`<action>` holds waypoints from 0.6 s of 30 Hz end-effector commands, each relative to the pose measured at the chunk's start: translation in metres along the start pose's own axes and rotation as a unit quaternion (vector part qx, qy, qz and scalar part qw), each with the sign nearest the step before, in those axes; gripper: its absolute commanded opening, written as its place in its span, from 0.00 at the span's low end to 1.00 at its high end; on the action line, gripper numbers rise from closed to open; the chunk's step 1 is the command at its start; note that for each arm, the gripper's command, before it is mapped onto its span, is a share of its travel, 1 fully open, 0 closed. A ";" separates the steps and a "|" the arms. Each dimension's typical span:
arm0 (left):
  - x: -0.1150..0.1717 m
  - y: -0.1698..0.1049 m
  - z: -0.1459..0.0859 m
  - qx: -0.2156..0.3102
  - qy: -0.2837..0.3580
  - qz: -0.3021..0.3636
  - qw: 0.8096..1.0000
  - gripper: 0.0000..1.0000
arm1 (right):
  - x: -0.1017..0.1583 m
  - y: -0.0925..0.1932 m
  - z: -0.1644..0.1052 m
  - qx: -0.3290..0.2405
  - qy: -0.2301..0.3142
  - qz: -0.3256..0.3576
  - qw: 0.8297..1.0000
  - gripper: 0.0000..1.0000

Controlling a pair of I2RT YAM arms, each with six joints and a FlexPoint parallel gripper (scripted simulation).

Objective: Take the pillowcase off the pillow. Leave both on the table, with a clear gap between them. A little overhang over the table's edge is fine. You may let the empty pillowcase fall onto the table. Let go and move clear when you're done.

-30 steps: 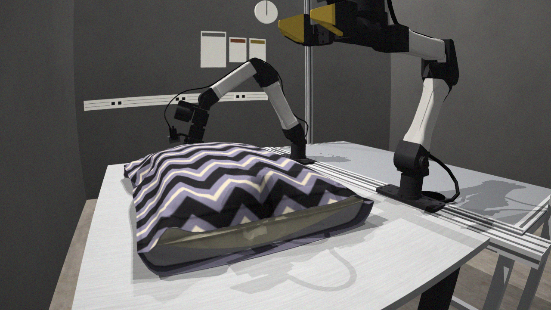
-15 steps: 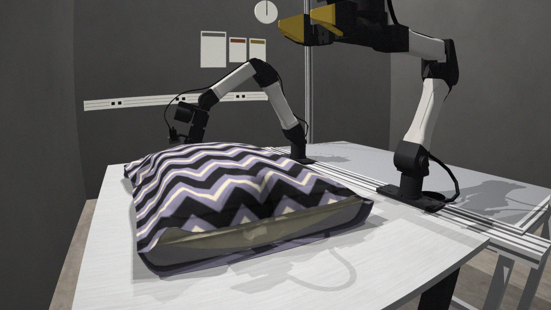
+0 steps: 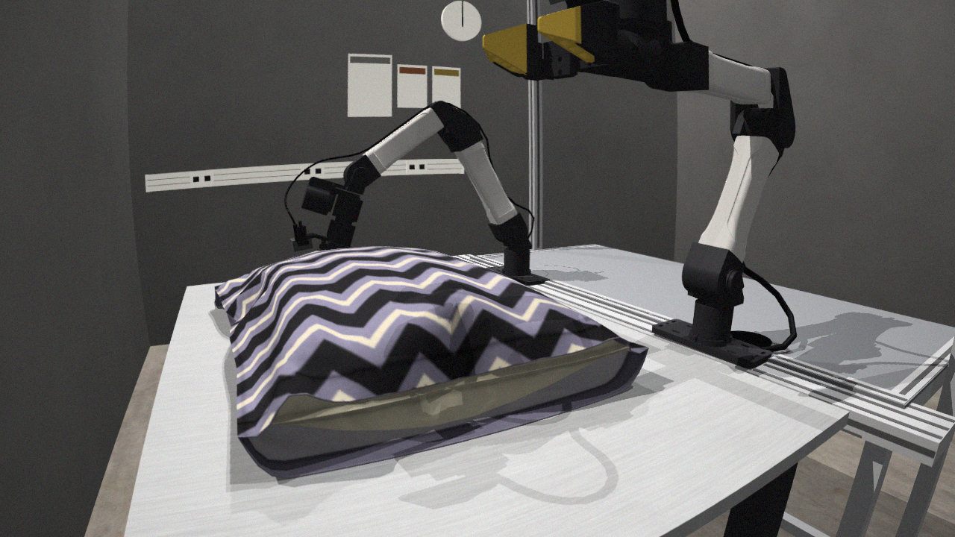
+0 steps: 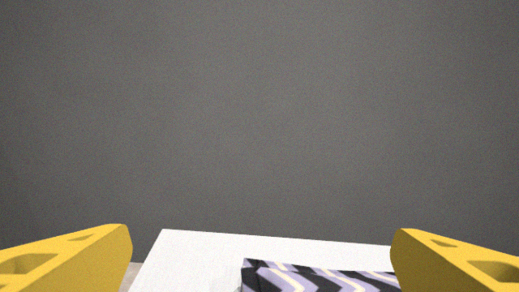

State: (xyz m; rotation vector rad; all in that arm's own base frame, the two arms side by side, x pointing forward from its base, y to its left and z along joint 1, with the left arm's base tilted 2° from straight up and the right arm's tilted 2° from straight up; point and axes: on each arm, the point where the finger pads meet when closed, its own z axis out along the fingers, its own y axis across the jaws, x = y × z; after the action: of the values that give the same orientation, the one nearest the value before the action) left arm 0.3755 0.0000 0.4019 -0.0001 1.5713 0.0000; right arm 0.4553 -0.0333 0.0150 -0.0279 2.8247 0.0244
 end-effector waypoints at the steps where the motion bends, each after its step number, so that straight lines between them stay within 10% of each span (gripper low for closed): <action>1: -0.019 -0.005 -0.008 0.006 -0.021 0.004 1.000 1.00 | 0.009 0.001 0.018 -0.001 0.016 -0.004 1.000 0.60; 18: -0.019 -0.005 -0.008 0.006 -0.021 0.004 1.000 1.00 | 0.045 0.002 0.033 -0.003 0.077 0.002 0.997 0.60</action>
State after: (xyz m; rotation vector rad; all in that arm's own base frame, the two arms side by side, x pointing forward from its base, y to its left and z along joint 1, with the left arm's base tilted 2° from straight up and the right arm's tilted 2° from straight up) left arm 0.3755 0.0000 0.4019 -0.0001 1.5713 0.0000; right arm 0.4545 -0.0329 0.0130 -0.0286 2.8249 0.0269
